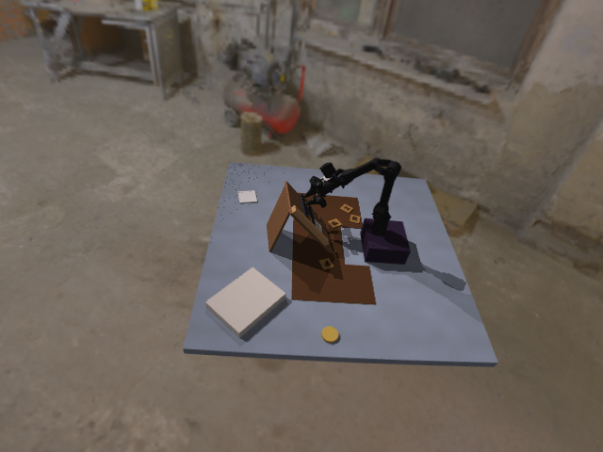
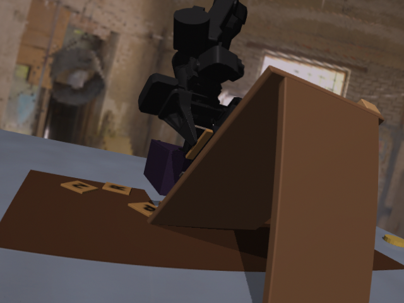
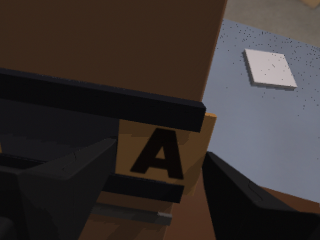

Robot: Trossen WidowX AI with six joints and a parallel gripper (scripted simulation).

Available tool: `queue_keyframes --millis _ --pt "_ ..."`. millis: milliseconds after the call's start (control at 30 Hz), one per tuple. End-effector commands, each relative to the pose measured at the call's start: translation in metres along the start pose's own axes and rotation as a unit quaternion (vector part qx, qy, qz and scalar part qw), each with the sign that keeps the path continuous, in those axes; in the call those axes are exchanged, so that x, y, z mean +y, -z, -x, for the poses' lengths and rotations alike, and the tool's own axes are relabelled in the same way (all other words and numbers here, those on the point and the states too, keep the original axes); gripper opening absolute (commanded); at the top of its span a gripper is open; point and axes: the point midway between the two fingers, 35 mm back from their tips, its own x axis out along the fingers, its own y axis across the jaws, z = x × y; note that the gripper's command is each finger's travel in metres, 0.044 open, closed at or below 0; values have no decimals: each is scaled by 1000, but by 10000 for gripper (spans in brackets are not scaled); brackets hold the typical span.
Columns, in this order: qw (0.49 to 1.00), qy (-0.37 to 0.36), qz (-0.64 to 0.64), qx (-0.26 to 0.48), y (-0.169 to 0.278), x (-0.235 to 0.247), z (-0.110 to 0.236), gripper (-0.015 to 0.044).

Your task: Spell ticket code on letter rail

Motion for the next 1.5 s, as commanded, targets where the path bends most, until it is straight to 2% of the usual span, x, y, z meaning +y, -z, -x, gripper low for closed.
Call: queue_keyframes --millis 0,1467 --pt "1000 2 -2 0 0 2 0 0" --pt "1000 1 -3 0 -1 37 1 0"
